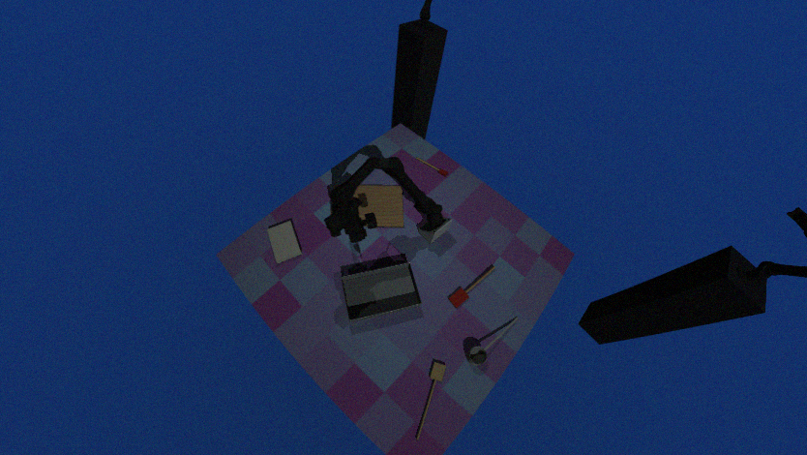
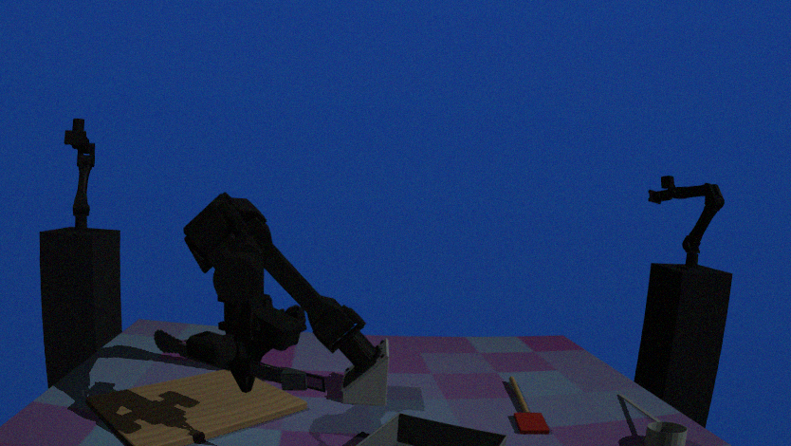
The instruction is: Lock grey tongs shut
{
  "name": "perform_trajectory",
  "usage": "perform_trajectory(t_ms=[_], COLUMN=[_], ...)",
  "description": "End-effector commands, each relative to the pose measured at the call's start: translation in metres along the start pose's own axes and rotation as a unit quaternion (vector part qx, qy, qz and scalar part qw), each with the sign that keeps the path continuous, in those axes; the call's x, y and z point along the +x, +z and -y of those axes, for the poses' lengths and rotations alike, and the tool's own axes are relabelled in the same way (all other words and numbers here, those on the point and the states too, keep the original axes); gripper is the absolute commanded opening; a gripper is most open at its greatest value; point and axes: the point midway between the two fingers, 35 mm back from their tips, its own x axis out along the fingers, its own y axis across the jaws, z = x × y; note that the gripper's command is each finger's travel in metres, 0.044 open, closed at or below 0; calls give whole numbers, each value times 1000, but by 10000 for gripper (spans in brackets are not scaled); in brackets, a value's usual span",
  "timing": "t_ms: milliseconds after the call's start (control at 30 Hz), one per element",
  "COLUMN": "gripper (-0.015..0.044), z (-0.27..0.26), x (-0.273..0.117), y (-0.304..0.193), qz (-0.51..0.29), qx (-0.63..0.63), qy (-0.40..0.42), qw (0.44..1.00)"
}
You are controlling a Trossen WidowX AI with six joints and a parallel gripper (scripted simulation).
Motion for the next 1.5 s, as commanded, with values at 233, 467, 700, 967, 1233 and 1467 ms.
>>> perform_trajectory(t_ms=[233,467,700,967,1233,1467], gripper=[-150,-150,-150,-150,-150,-150], z=[-3,-5,-9,-13,-18,-23], x=[-1,-1,-1,0,0,0], y=[-25,-40,-54,-71,-87,-100], qz=[5,6,6,6,5,5], qx=[237,371,498,631,747,833], qy=[0,2,4,5,6,7], qw=[972,929,867,776,665,553])
